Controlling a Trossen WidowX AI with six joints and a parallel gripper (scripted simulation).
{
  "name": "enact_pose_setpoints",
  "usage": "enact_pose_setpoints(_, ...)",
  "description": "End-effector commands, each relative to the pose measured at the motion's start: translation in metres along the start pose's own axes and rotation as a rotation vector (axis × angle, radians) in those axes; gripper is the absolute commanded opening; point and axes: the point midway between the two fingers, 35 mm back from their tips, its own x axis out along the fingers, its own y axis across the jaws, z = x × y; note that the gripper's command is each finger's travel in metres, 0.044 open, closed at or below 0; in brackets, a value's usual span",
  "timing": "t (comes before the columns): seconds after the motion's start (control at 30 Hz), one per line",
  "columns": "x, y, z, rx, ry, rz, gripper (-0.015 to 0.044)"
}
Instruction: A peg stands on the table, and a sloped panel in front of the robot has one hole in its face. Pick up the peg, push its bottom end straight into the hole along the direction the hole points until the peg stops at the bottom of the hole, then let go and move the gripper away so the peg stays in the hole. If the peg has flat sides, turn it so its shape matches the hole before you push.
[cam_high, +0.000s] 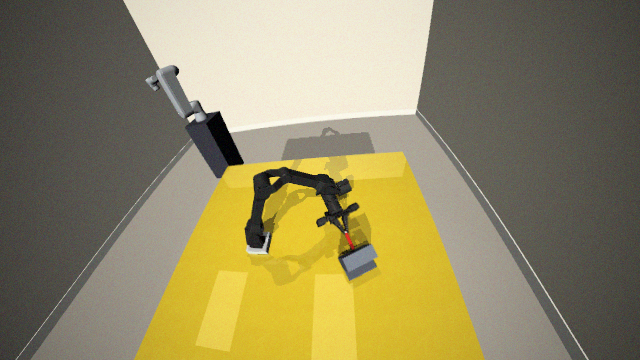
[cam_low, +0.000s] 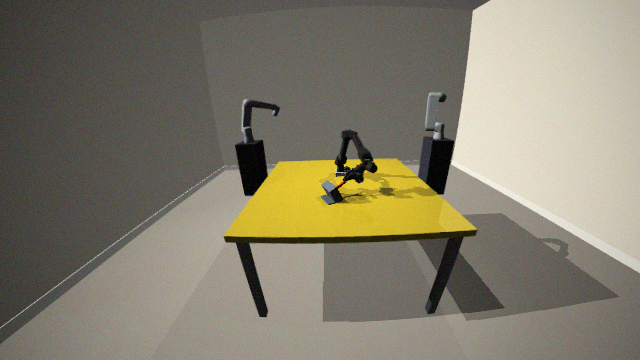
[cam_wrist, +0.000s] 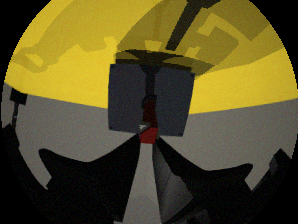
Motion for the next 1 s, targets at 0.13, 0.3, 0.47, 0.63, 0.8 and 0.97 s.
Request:
enact_pose_setpoints(0.13, 0.002, 0.0, 0.003, 0.003, -0.002, 0.0, 0.0)
enact_pose_setpoints(0.3, 0.005, 0.0, 0.003, 0.003, -0.002, 0.0, 0.0)
enact_pose_setpoints(0.47, 0.008, 0.001, 0.003, 0.003, -0.001, 0.0, 0.0)
enact_pose_setpoints(0.63, 0.011, 0.001, 0.003, 0.003, -0.001, 0.0, 0.0)
enact_pose_setpoints(0.8, 0.014, 0.001, 0.002, 0.003, -0.001, 0.0, 0.0)
enact_pose_setpoints(0.97, 0.017, 0.001, 0.002, 0.003, -0.001, 0.0, 0.0)
